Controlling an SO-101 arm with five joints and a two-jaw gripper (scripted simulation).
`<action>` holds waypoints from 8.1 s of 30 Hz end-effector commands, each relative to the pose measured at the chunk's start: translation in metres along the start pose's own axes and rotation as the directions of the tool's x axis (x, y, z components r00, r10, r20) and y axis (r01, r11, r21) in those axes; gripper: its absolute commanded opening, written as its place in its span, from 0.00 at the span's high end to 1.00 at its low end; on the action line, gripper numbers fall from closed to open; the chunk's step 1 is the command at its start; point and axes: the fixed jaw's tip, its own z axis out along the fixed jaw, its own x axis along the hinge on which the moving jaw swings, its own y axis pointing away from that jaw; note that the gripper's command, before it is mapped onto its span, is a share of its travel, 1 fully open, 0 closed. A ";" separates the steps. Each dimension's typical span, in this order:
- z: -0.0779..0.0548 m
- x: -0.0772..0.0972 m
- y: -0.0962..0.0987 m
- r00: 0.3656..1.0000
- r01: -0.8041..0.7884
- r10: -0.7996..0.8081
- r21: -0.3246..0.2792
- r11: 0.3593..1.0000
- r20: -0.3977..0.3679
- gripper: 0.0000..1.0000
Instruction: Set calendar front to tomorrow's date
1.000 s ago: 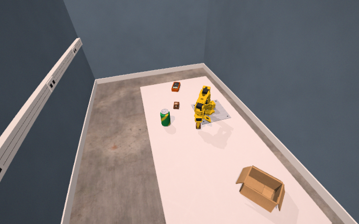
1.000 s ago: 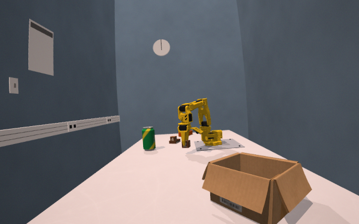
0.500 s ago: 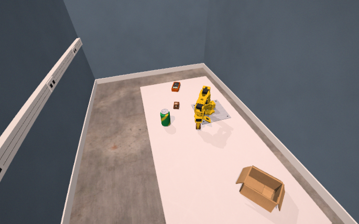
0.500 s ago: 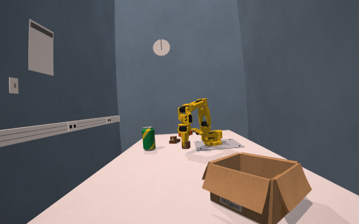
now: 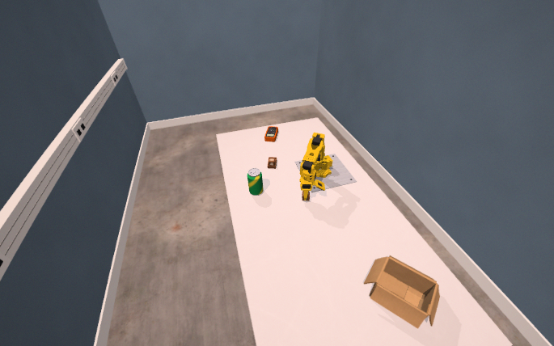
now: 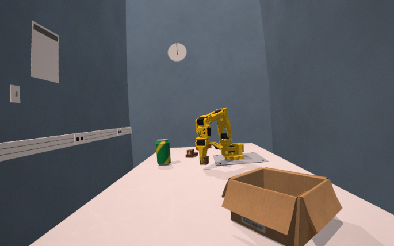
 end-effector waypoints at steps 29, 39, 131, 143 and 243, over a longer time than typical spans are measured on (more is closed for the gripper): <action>0.015 -0.003 0.002 1.000 0.001 0.000 -0.013 1.000 0.006 1.00; 0.020 -0.003 0.002 1.000 0.001 0.000 -0.013 1.000 0.006 1.00; -0.007 -0.002 -0.002 1.000 0.001 0.000 -0.013 1.000 0.006 0.64; -0.036 -0.002 0.000 1.000 0.001 0.000 -0.013 1.000 0.006 0.64; -0.113 -0.019 -0.014 0.672 -0.731 0.692 0.385 0.563 0.264 0.65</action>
